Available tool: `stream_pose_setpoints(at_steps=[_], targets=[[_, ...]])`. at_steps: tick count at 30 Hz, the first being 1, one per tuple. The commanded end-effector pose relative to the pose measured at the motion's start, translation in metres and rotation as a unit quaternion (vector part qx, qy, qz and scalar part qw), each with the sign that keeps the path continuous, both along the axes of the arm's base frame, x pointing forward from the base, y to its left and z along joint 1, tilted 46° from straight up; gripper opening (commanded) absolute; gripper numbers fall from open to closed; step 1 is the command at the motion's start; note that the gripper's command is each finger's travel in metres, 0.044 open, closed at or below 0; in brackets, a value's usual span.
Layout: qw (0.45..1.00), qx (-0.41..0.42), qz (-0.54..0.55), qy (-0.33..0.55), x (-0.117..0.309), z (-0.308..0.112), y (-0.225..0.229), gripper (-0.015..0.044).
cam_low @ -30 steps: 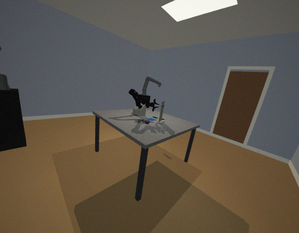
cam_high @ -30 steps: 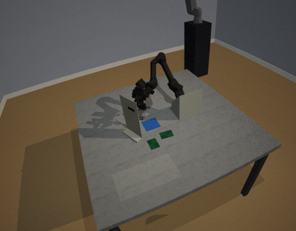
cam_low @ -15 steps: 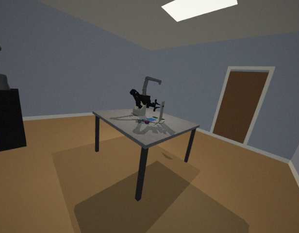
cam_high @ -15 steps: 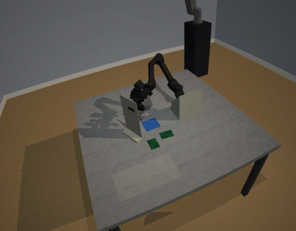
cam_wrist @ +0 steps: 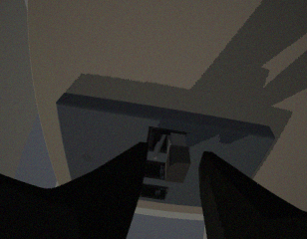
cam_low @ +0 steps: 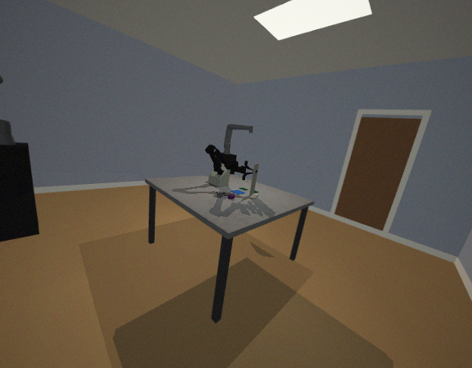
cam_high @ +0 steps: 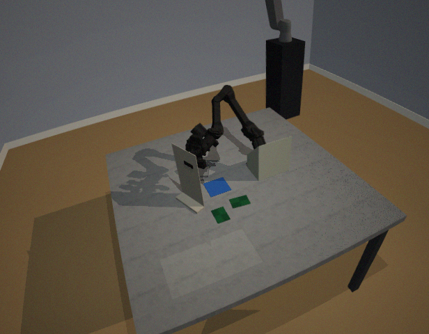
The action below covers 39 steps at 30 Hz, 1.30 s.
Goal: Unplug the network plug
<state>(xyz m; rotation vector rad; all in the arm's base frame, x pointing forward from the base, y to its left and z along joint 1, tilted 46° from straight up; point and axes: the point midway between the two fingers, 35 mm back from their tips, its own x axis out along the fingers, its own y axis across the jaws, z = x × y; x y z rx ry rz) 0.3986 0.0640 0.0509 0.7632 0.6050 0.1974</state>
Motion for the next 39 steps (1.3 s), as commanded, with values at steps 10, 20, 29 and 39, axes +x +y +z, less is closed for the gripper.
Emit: stream_pose_setpoints(at_steps=[10, 20, 29, 39], targets=[[1.000, 0.002, -0.002, -0.001, 0.0015, 0.0008, -0.0001, 0.0043], [1.000, 0.002, -0.002, -0.001, 0.0014, 0.0008, -0.0001, 0.0000], [1.000, 0.002, -0.002, -0.001, -0.0032, 0.0020, -0.0008, 0.0000], [1.000, 0.002, -0.002, -0.001, -0.0084, 0.0036, -0.0020, 0.0000]])
